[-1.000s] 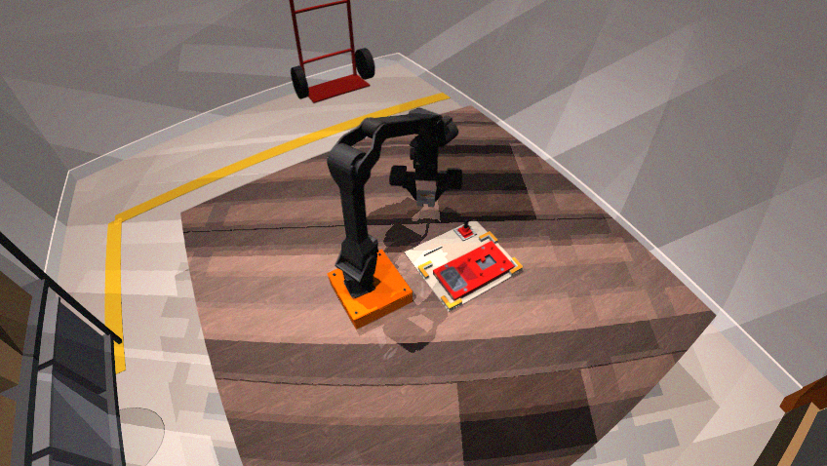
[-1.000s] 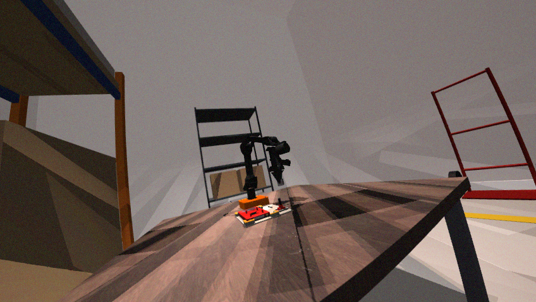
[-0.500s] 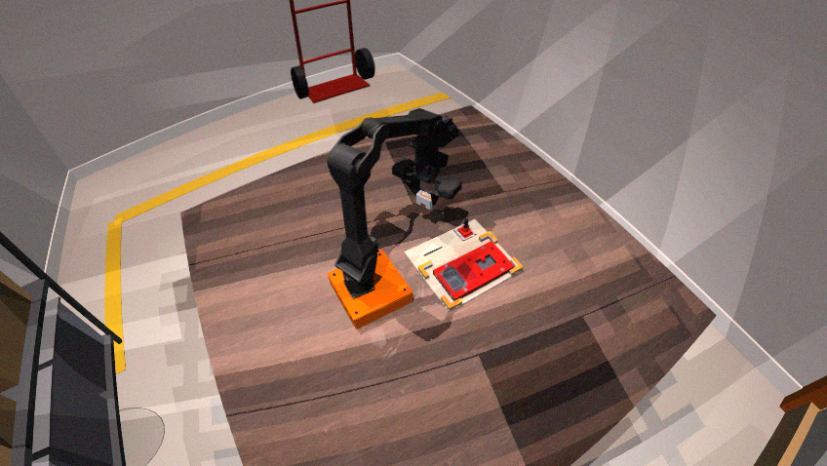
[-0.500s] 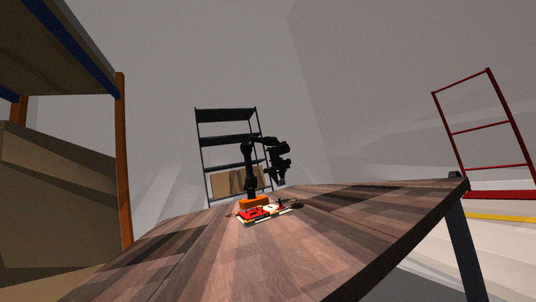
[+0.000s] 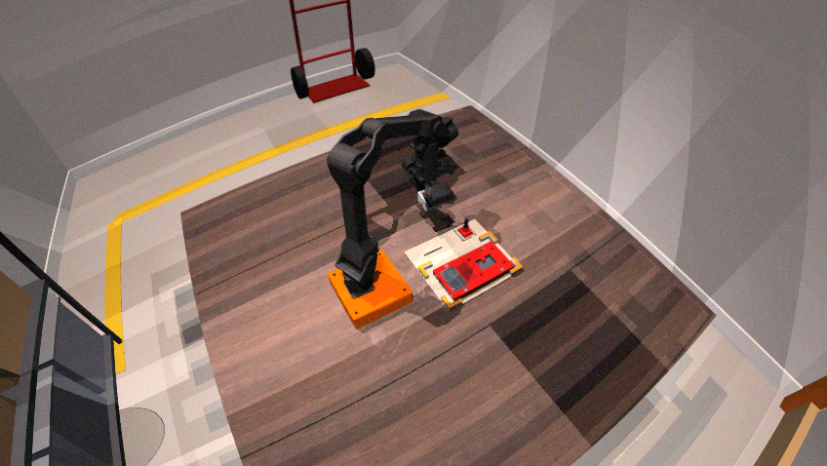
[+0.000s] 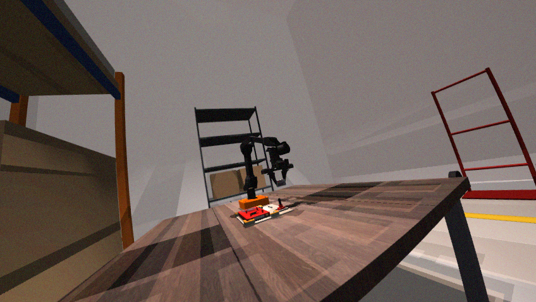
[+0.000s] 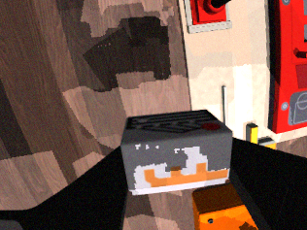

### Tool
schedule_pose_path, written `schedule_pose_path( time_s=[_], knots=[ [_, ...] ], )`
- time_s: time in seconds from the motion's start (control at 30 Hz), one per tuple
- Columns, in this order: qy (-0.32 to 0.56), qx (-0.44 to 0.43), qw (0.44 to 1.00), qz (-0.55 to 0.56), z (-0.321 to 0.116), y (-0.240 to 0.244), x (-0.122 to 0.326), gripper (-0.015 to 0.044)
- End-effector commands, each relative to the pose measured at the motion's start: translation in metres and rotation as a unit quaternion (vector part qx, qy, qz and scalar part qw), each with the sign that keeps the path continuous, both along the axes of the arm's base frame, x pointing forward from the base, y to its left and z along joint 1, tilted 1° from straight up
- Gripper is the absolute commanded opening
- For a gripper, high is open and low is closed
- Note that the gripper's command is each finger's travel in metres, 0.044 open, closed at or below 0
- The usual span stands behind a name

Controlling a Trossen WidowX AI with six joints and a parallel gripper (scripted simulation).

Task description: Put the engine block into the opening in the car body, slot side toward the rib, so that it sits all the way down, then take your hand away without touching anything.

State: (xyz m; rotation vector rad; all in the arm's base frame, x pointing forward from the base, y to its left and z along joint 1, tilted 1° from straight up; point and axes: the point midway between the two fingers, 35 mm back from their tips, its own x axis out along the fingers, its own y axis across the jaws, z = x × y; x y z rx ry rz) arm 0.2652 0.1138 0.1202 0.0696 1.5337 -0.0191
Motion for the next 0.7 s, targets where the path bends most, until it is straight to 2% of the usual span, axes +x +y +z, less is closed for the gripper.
schedule_pose_path(
  time_s=[0.0, 0.2, 0.67],
  knots=[
    [0.003, 0.003, 0.999, -0.047, -0.002, 0.000, 0.000, 0.0000],
    [0.005, 0.004, 0.996, -0.093, -0.012, 0.000, 0.001, 0.0000],
    [0.005, 0.004, 0.996, -0.093, -0.030, 0.001, 0.001, 0.0000]
  ],
)
